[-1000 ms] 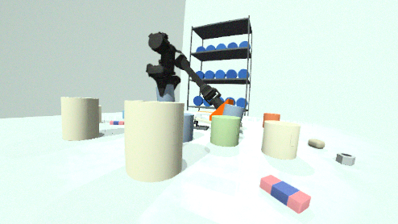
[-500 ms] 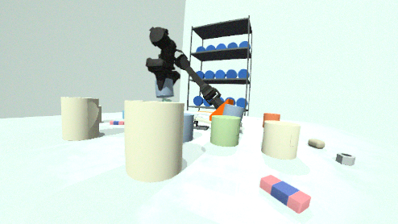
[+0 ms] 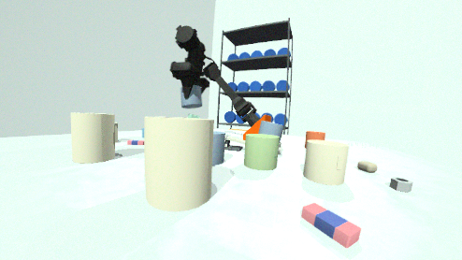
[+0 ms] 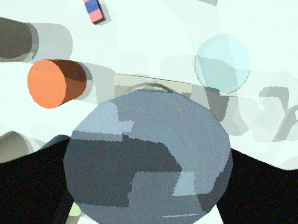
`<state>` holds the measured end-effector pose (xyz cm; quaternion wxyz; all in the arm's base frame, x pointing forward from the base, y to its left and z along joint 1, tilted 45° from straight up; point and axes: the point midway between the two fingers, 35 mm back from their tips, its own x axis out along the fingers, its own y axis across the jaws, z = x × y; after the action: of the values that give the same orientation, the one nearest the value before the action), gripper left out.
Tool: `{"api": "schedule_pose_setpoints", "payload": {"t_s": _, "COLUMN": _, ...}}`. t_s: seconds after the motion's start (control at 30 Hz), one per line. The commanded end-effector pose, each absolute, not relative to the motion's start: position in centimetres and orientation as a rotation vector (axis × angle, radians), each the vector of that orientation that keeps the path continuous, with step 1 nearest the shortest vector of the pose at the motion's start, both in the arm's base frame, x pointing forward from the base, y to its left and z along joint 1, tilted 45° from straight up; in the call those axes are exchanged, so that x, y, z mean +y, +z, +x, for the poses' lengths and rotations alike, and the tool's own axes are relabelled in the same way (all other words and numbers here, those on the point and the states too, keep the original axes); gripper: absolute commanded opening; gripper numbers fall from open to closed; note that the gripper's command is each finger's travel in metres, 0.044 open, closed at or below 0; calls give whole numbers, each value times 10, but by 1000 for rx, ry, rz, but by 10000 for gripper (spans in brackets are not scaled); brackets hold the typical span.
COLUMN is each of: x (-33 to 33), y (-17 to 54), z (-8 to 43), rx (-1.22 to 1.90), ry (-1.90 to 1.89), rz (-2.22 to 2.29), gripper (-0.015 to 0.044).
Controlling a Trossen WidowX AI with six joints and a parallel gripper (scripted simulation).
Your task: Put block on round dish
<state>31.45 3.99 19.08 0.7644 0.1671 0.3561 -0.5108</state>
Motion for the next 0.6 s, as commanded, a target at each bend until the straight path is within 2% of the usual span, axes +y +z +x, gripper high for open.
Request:
{"api": "schedule_pose_setpoints", "payload": {"t_s": 0.0, "x": 45, "y": 197, "z": 313, "rx": 770, "ry": -1102, "rz": 371, "gripper": 0}}
{"api": "schedule_pose_setpoints", "payload": {"t_s": 0.57, "x": 52, "y": 206, "z": 308, "rx": 773, "ry": -1091, "rz": 355, "gripper": 0}}
